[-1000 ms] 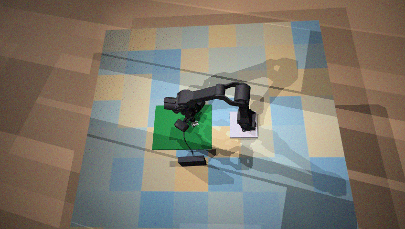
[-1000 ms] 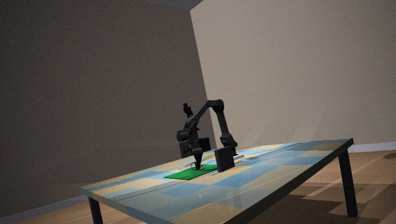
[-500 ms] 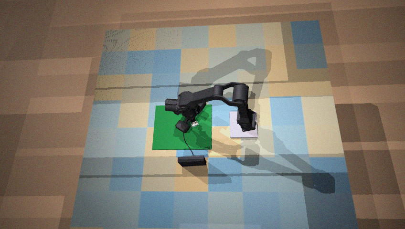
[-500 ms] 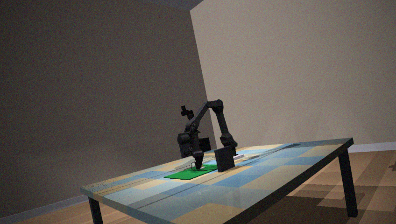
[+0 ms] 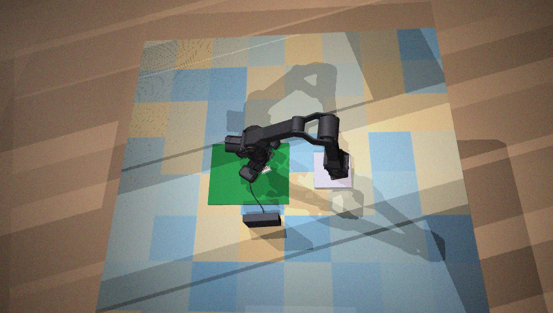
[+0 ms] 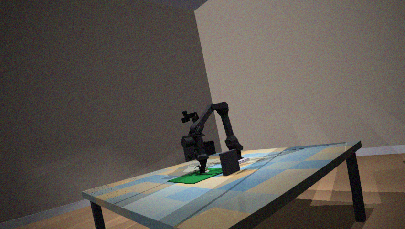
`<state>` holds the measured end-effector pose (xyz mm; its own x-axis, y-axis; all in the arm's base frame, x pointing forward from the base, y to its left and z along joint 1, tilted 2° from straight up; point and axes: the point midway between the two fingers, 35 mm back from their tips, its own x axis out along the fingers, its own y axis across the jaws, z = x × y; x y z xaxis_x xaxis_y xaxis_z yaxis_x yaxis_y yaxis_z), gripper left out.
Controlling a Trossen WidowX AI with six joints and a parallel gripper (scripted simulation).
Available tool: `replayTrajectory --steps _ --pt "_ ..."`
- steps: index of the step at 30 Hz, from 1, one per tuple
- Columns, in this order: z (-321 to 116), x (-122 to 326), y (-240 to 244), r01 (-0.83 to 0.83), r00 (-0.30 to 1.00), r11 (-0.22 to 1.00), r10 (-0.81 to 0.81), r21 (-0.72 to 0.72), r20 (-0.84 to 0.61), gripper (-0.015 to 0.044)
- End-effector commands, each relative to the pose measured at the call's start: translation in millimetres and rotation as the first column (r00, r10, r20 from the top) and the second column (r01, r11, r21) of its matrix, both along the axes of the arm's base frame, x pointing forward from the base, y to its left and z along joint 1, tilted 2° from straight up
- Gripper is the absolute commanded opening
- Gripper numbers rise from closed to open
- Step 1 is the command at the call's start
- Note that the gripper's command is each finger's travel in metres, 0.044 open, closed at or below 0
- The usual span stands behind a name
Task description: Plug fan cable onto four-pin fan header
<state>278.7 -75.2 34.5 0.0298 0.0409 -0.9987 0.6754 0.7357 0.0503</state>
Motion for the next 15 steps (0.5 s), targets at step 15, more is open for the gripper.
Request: replayTrajectory --steps 15 --pt "49 -1 -1 -0.053 0.999 0.998 0.053 -0.016 -0.014 0.0"
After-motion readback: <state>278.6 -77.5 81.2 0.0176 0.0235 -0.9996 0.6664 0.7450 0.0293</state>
